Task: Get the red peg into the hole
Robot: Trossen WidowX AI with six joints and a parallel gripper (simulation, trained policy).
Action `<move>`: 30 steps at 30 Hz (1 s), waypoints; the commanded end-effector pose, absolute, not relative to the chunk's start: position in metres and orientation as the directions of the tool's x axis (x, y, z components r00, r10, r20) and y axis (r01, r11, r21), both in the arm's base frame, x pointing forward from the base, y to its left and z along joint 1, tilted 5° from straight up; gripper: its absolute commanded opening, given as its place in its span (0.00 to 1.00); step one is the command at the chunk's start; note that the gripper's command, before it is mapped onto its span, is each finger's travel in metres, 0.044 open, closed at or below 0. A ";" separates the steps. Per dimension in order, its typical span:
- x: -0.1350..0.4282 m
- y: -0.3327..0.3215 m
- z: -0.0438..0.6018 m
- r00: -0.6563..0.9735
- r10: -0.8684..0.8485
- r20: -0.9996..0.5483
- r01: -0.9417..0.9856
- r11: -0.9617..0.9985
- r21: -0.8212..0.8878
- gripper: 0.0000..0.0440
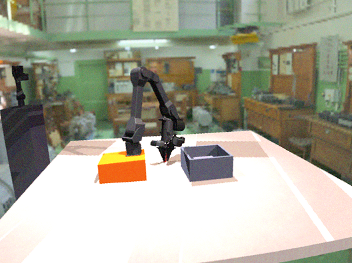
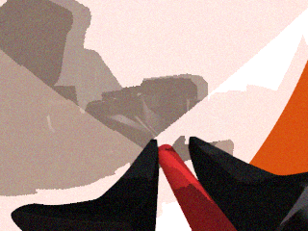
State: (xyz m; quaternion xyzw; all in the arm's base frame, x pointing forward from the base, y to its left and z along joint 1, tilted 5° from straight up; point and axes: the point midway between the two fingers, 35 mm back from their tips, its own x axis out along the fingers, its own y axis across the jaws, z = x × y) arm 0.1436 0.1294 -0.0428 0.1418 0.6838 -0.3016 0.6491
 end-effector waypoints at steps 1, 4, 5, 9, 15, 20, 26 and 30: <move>0.144 0.130 -0.045 -0.138 -0.210 -0.968 0.589 0.768 -0.251 0.08; 0.147 0.131 -0.044 -0.136 -0.222 -0.966 0.589 0.766 -0.259 0.00; 0.150 0.131 -0.041 -0.127 -0.225 -0.966 0.589 0.766 -0.256 0.00; 0.160 0.133 -0.029 -0.100 -0.238 -0.966 0.588 0.769 -0.250 0.00; 0.174 0.133 -0.007 -0.064 -0.250 -0.966 0.596 0.767 -0.238 0.00; 0.186 0.131 0.014 -0.037 -0.262 -0.964 0.611 0.757 -0.229 0.00; 0.204 0.127 0.037 -0.006 -0.272 -0.962 0.648 0.732 -0.211 0.00; 0.217 0.120 0.050 0.010 -0.280 -0.960 0.682 0.704 -0.198 0.00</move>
